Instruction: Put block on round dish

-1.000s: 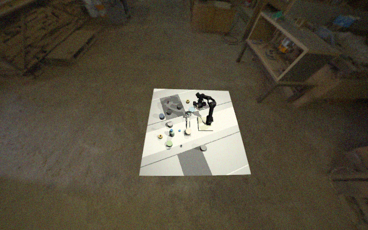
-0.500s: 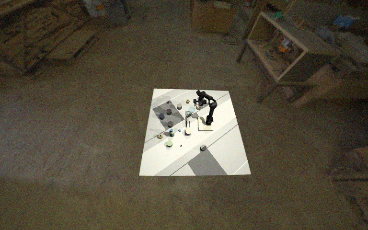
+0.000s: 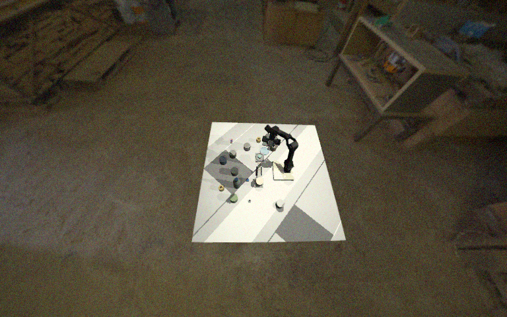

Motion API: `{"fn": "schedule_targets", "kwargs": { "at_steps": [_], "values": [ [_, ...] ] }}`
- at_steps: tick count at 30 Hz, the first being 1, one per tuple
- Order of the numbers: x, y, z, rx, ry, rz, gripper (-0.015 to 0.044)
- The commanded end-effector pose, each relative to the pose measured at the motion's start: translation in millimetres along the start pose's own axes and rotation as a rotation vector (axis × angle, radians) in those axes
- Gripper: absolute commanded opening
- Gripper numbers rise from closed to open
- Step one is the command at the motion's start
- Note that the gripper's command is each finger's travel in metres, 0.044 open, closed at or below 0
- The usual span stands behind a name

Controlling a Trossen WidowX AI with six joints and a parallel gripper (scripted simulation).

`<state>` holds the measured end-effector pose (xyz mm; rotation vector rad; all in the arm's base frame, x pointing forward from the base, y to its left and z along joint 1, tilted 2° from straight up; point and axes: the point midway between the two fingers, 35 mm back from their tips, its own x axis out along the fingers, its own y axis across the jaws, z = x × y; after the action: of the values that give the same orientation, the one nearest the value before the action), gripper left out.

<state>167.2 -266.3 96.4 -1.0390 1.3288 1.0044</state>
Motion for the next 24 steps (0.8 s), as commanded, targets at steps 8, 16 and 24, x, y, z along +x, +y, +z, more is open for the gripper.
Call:
{"fn": "schedule_targets", "kwargs": {
  "at_steps": [8, 16, 24],
  "values": [
    [-33.3, -70.4, 123.1, 0.325, -0.036, 0.0, 0.026],
    [-42.9, -78.5, 163.5, 0.422, -0.046, 0.01, 0.026],
    [-39.6, -78.6, 163.6, 0.422, -0.046, 0.01, 0.026]
  ]
}}
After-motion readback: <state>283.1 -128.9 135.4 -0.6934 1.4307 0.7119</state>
